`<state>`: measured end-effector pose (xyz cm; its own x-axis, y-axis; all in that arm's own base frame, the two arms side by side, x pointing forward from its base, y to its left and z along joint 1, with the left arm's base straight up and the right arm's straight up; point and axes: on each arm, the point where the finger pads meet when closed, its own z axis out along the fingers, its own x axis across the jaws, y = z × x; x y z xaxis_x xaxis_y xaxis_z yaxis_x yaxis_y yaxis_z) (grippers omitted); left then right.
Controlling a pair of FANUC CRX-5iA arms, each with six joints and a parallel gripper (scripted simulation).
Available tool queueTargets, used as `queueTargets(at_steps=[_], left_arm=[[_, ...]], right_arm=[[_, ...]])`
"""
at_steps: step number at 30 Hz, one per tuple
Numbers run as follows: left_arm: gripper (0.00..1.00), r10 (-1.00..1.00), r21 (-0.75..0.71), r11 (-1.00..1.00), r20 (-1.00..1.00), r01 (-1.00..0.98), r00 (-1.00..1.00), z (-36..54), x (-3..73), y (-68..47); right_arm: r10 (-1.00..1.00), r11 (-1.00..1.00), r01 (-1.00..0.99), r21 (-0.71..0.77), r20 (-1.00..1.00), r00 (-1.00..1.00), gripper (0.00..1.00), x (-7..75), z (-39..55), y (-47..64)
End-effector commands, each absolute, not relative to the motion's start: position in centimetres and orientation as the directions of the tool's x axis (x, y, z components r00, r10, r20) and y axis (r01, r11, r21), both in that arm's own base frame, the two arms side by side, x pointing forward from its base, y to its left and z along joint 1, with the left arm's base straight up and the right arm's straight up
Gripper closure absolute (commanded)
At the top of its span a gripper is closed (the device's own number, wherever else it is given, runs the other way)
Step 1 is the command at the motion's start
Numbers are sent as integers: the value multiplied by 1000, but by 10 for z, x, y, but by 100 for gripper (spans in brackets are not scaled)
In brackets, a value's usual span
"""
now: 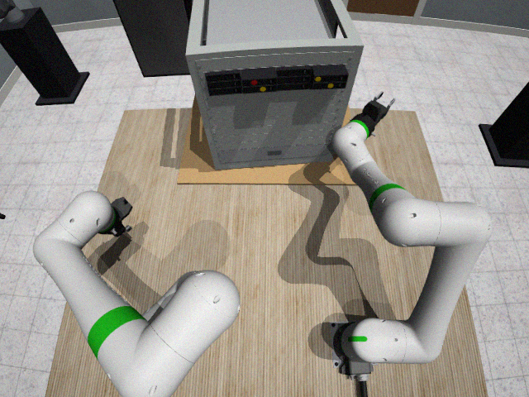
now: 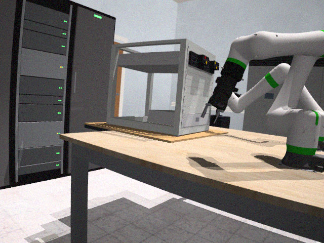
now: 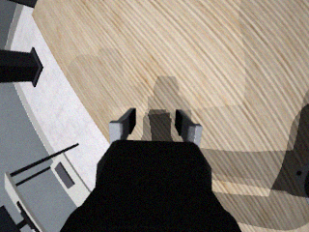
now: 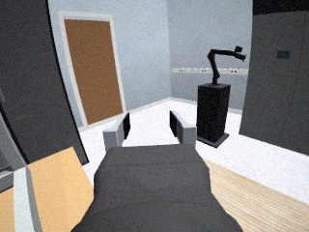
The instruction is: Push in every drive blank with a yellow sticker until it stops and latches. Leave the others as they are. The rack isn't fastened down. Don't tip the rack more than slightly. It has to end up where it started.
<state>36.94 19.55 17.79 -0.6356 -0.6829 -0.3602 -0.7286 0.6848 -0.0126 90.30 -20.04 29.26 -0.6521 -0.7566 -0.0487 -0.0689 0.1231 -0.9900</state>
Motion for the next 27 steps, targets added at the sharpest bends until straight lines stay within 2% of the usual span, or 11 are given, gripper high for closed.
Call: queueTargets(at_steps=[1, 27], left_arm=[[0, -683, -13, 685, -362, -729, -635, 179, 370, 196], [0, -683, -13, 685, -362, -729, -635, 179, 370, 196]], right_arm=[[-756, 123, -66, -990, -50, -652, 0, 903, 295, -200], [-723, 150, -31, -988, -88, -685, 0, 894, 304, -227]])
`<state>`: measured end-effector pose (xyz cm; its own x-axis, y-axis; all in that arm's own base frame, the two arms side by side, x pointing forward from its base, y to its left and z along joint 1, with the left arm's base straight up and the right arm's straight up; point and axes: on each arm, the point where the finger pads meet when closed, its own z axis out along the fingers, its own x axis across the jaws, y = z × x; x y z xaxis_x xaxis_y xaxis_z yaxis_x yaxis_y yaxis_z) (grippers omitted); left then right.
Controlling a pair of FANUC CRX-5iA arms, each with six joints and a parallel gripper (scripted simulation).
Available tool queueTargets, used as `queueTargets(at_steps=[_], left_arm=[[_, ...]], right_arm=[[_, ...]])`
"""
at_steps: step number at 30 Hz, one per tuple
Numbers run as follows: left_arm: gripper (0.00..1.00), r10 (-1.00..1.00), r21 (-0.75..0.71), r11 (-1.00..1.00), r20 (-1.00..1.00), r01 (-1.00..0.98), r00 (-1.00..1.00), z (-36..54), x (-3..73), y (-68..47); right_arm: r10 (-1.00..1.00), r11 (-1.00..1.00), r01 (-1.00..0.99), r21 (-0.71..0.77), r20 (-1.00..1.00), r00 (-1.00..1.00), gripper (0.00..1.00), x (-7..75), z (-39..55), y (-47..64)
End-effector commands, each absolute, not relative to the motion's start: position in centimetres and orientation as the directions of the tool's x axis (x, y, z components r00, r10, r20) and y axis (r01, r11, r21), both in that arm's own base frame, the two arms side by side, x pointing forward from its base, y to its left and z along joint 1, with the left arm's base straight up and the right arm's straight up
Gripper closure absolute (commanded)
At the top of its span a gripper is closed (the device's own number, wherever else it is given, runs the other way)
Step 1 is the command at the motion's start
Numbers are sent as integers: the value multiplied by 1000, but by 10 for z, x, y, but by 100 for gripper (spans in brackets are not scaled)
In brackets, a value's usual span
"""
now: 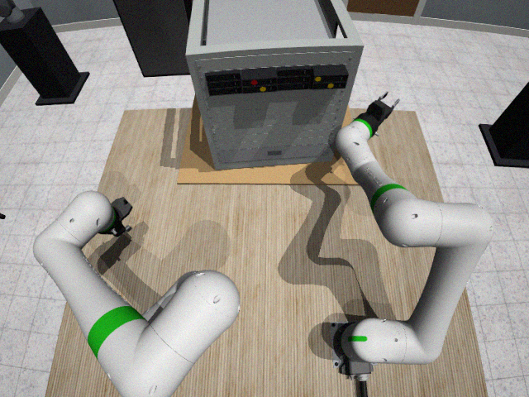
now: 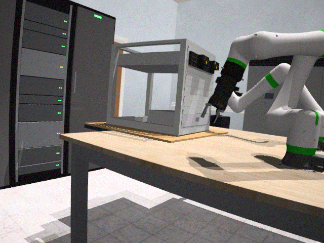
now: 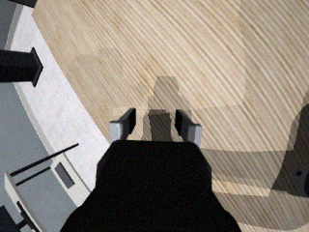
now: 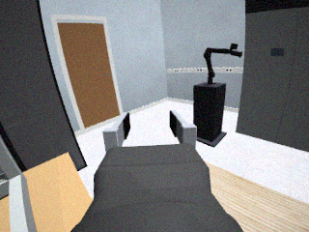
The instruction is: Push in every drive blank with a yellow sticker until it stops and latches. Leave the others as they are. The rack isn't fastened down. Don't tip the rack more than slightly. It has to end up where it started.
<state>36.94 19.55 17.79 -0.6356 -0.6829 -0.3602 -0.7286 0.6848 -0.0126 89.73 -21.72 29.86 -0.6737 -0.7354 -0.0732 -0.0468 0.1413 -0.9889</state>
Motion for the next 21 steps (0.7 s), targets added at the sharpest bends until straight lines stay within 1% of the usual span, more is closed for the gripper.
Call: queueTargets(at_steps=[1, 5, 7, 11, 16, 21], left_arm=[[0, -683, -13, 685, -362, -729, -635, 179, 370, 196], [0, -683, -13, 685, -362, -729, -635, 179, 370, 196], [0, -683, -13, 685, -362, -729, -635, 179, 370, 196], [0, -683, -13, 685, -362, -729, -635, 179, 370, 196], [0, -683, -13, 685, -362, -729, -635, 179, 370, 196], [0, -683, -13, 685, -362, -729, -635, 179, 370, 196]], right_arm=[[-712, 159, -20, -987, -100, -695, 0, 891, 307, -235], [-647, 200, 44, -979, -166, -745, 0, 872, 322, -280], [-647, 200, 44, -979, -166, -745, 0, 872, 322, -280], [-536, 249, 149, -957, -265, -802, 0, 838, 343, -345], [-322, 289, 340, -895, -425, -846, 0, 780, 366, -426], [-52, 262, 562, -785, -593, -804, 0, 720, 379, -483]])
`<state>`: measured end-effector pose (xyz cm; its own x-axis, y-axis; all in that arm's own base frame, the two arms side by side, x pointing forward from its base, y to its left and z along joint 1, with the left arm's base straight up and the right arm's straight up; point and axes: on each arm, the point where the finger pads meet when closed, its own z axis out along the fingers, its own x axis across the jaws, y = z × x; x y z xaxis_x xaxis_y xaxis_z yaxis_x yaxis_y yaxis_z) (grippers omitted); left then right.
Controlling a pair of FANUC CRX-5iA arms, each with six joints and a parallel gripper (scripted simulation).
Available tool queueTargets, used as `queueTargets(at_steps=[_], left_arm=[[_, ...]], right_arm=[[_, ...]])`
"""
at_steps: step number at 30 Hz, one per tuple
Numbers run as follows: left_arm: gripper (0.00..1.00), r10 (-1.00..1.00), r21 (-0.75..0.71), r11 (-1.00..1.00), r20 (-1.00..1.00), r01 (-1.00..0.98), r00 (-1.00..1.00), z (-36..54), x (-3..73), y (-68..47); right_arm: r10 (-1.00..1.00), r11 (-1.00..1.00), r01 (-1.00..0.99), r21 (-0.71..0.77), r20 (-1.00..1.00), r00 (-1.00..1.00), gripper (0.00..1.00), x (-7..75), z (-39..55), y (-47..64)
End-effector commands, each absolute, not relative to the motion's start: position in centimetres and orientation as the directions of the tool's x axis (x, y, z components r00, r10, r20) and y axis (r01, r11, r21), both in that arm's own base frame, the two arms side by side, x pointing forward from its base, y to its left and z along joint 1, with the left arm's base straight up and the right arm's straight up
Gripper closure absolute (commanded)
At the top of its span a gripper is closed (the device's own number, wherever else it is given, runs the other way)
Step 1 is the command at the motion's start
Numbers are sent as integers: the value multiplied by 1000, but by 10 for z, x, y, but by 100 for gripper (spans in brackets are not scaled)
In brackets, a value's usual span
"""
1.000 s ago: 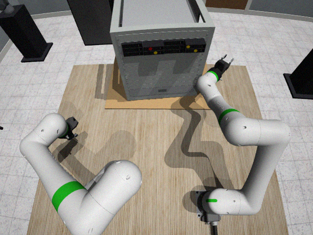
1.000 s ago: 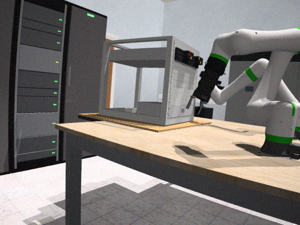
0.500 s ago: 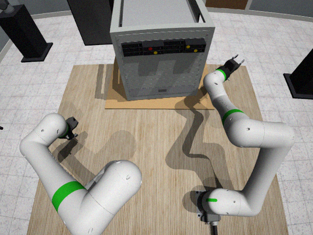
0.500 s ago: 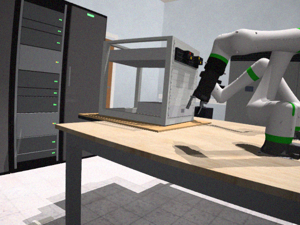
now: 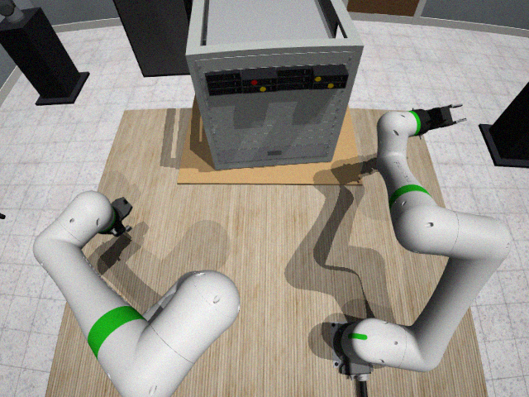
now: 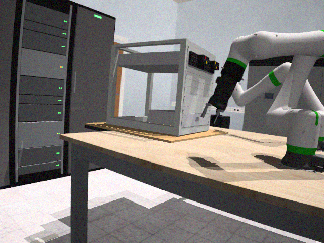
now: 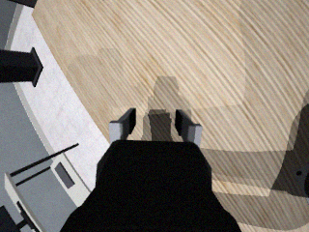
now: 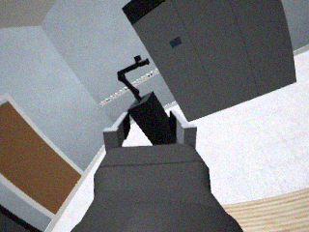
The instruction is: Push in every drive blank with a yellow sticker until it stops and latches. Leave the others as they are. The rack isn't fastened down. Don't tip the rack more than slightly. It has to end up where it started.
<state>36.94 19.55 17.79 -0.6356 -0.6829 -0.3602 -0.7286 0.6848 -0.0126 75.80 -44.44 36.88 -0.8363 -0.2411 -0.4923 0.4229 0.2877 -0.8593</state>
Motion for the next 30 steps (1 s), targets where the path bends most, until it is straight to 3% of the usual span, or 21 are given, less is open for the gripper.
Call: queueTargets(at_steps=[1, 7, 18, 20, 21, 30], left_arm=[[0, -683, -13, 685, -362, -729, -635, 179, 370, 196], [0, -683, -13, 685, -362, -729, -635, 179, 370, 196], [0, -678, -16, 689, -367, -724, -637, 183, 371, 196], [0, -678, -16, 689, -367, -724, -637, 183, 371, 196], [0, -677, -16, 690, -368, -724, -637, 183, 371, 196], [0, -662, -22, 704, -385, -710, -643, 195, 372, 197]], right_arm=[[-18, 253, 587, -769, -610, -792, 0, 709, 381, -493], [57, 228, 643, -731, -649, -759, 0, 650, 389, -545], [412, -8, 871, -491, -795, -444, 0, 474, 397, -641], [412, -8, 871, -491, -795, -444, 0, 474, 397, -641], [457, -60, 892, -448, -807, -375, 0, 425, 396, -658], [603, -364, 902, -231, -797, 39, 0, 283, 378, -676]])
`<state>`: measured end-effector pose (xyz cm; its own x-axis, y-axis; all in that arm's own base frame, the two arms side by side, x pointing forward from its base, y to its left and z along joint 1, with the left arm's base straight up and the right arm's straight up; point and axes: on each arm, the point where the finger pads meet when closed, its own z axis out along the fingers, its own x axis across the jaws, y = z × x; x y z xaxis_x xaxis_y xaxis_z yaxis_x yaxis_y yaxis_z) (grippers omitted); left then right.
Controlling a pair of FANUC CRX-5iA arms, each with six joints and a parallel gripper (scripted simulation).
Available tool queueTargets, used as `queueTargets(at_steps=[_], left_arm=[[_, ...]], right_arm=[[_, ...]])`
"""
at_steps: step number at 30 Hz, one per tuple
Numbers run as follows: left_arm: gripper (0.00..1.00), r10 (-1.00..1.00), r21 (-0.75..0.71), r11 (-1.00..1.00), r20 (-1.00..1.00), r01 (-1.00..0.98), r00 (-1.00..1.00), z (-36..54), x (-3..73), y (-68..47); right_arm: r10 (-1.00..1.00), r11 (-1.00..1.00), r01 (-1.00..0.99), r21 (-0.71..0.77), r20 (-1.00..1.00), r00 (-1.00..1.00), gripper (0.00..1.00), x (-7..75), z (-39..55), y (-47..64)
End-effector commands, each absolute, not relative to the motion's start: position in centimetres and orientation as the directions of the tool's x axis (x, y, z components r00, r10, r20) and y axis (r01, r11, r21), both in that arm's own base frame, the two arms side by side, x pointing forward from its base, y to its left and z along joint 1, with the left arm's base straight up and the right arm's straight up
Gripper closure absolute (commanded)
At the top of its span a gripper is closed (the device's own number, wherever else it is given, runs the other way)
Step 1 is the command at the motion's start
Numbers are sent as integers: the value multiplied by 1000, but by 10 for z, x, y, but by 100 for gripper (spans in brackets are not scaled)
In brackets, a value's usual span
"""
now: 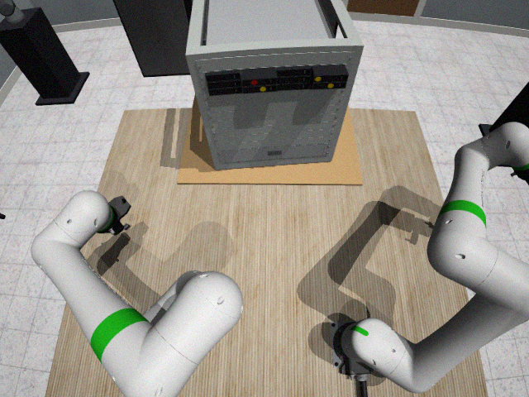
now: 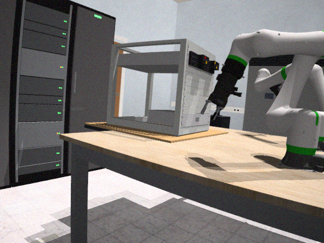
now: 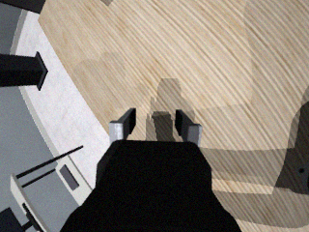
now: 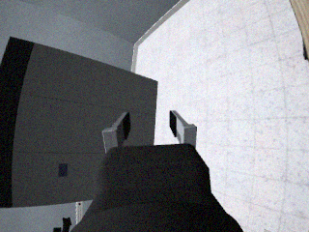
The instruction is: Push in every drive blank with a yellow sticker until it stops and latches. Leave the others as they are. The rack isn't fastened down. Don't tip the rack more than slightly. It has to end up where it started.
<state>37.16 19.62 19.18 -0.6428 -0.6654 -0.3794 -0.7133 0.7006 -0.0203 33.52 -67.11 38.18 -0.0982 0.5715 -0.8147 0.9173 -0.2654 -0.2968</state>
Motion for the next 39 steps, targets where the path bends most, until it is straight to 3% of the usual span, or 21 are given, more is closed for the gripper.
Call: queueTargets(at_steps=[1, 5, 7, 8, 11, 20, 39], left_arm=[[0, -659, -23, 706, -387, -708, -644, 197, 373, 197], [0, -647, -27, 716, -400, -698, -649, 206, 374, 197], [0, -647, -27, 716, -400, -698, -649, 206, 374, 197], [0, -644, -28, 719, -404, -695, -650, 209, 374, 197], [0, -631, -31, 729, -417, -684, -654, 217, 375, 197], [0, -579, -36, 767, -470, -641, -667, 252, 378, 197], [0, -382, 16, 866, -627, -501, -679, 351, 379, 188]], right_arm=[[608, -400, 892, -208, -789, 89, 0, 266, 375, -676], [609, -544, 831, -121, -738, 291, 0, 199, 362, -668], [609, -544, 831, -121, -738, 291, 0, 199, 362, -668], [599, -595, 799, -92, -713, 364, 0, 154, 352, -661], [550, -720, 693, -26, -630, 548, 0, 122, 341, -646], [337, -922, 383, 50, -380, 861, 0, 16, 303, -571], [-5, -1000, -5, 7, -22, 1000, 0, -13, 289, -479]])
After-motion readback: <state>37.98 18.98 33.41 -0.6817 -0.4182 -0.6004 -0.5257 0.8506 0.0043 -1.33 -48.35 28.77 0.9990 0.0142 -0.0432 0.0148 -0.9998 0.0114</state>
